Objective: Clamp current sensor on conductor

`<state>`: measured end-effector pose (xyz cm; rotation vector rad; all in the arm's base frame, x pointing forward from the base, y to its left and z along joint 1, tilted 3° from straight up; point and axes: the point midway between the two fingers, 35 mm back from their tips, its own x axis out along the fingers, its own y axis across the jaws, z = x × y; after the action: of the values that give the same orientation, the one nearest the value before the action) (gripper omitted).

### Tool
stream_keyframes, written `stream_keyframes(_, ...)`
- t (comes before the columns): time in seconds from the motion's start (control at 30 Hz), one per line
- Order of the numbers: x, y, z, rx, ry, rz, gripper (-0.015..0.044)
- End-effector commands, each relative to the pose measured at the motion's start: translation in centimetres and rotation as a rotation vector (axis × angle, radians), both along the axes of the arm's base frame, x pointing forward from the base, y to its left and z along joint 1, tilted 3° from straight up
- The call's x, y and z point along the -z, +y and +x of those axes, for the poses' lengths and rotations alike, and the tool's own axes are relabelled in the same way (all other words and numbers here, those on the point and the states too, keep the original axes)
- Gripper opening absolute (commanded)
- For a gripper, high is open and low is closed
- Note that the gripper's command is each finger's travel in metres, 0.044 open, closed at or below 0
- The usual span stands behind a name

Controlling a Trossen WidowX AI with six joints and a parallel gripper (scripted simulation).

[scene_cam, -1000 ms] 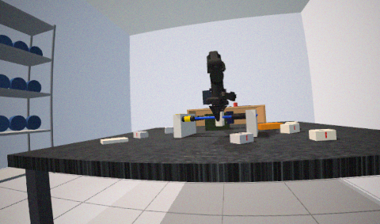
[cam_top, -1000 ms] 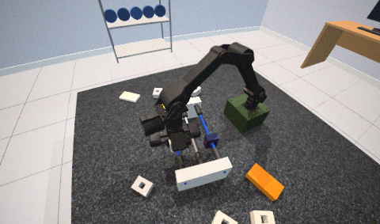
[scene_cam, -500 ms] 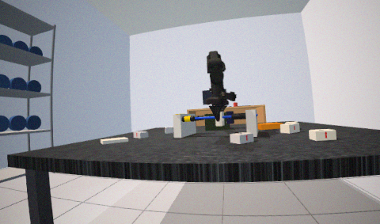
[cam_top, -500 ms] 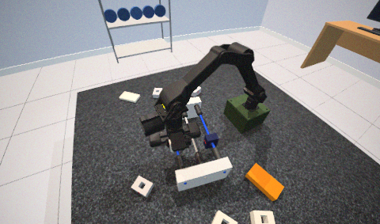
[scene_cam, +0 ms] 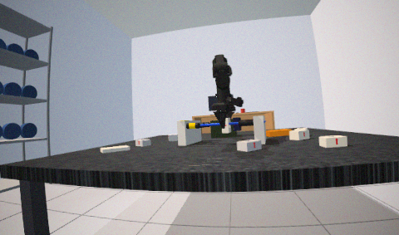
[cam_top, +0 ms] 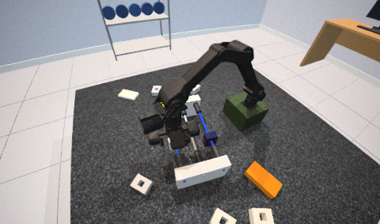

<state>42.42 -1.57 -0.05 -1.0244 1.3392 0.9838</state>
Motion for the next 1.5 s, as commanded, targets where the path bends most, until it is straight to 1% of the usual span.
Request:
stream_keyframes(0.0,0.0,0.0,0.0,0.000,0.000,0.000,0.0440)
stream_keyframes(0.07,-1.2,0.0,0.1,0.000,-0.001,-0.001,0.0440)
stream_keyframes(0.2,-8.1,0.1,0.0,-0.002,-0.002,-0.004,0.0440)
stream_keyframes(0.27,-9.4,0.1,-0.2,-0.002,-0.003,-0.005,0.0440)
stream_keyframes(0.47,-9.4,0.1,-0.2,-0.002,-0.003,-0.005,0.0440)
stream_keyframes(0.53,-9.3,-0.4,-0.4,0.023,-0.015,0.022,0.0440)
stream_keyframes(0.9,-9.7,-7.5,-5.2,0.384,-0.298,0.432,0.0440)
stream_keyframes(1.17,-10.5,-10.4,-10.5,0.559,-0.566,0.674,0.0440)
stream_keyframes(1.33,-10.6,-10.6,-11.0,0.569,-0.590,0.692,0.0440)
stream_keyframes(1.37,-10.4,-10.8,-10.7,0.567,-0.566,0.665,0.0440)
stream_keyframes(1.47,-10.4,-10.8,-10.7,0.567,-0.566,0.665,0.0440)
